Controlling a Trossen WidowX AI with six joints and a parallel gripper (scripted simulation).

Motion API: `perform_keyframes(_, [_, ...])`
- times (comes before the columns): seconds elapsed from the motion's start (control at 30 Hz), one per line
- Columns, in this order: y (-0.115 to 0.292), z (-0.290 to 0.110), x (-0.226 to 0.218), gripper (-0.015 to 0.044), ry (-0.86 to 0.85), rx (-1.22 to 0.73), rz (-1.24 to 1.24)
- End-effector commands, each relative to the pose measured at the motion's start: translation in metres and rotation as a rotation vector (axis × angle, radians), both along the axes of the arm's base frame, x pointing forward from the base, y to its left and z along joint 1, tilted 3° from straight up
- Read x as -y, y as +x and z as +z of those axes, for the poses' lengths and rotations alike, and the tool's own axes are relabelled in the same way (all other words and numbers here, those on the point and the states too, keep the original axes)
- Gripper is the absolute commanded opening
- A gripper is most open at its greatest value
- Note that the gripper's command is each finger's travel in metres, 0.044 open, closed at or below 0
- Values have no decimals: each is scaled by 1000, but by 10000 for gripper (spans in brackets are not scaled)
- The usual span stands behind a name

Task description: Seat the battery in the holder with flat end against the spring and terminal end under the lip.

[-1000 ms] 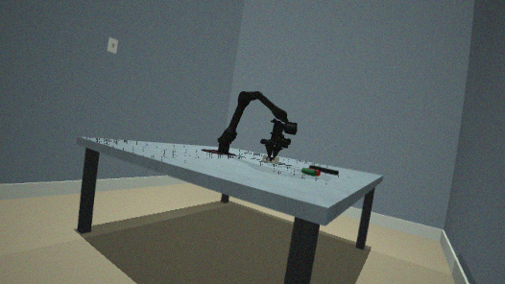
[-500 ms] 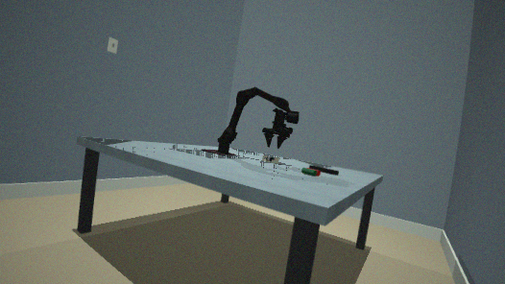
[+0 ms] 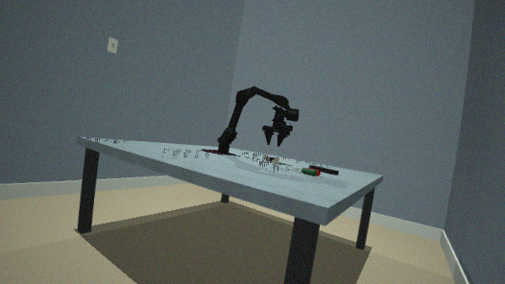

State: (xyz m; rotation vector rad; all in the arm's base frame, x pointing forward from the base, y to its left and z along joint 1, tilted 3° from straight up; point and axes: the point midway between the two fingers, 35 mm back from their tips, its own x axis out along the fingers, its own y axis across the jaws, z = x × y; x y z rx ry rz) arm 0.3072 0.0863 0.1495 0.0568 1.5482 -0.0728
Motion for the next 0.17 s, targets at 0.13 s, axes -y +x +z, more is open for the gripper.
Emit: perform_keyframes(0.13, [0,1,0,440,1,1,-2])
